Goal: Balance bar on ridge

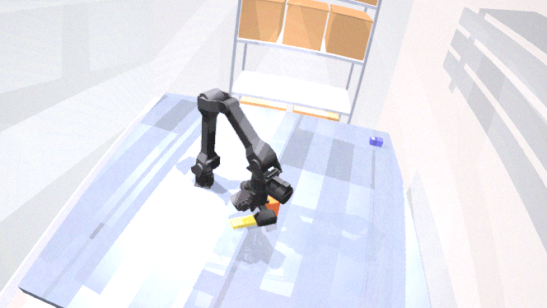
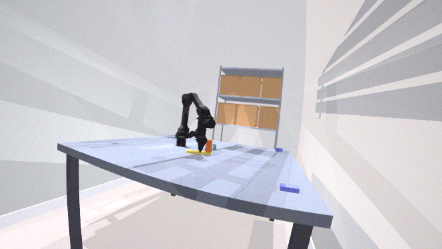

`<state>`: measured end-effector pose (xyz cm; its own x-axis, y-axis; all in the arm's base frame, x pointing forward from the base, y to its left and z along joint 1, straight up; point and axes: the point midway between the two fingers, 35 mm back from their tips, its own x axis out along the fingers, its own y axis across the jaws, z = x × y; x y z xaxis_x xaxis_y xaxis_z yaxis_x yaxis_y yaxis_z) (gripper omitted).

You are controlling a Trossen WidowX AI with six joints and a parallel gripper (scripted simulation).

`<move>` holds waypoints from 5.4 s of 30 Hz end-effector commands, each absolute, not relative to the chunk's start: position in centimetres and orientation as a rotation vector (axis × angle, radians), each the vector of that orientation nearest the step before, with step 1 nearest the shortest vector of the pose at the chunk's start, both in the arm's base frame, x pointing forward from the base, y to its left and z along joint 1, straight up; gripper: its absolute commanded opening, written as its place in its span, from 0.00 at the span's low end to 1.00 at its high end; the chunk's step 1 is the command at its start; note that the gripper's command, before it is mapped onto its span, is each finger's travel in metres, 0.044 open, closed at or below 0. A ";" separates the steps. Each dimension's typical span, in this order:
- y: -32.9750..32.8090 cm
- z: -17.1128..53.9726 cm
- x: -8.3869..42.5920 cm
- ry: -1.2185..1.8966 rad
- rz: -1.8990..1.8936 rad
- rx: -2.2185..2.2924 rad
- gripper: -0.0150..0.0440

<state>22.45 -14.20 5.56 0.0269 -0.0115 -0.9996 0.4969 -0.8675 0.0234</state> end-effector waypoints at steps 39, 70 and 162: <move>-14.3 6.5 22.5 0.498 -1.907 1.942 0.25; -14.1 14.3 22.1 0.493 -1.910 1.940 0.25; 5.1 10.1 23.8 1.096 -1.339 1.372 0.25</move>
<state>23.79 5.10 10.13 0.0188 0.0039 -0.9998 0.9786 -0.2052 0.0176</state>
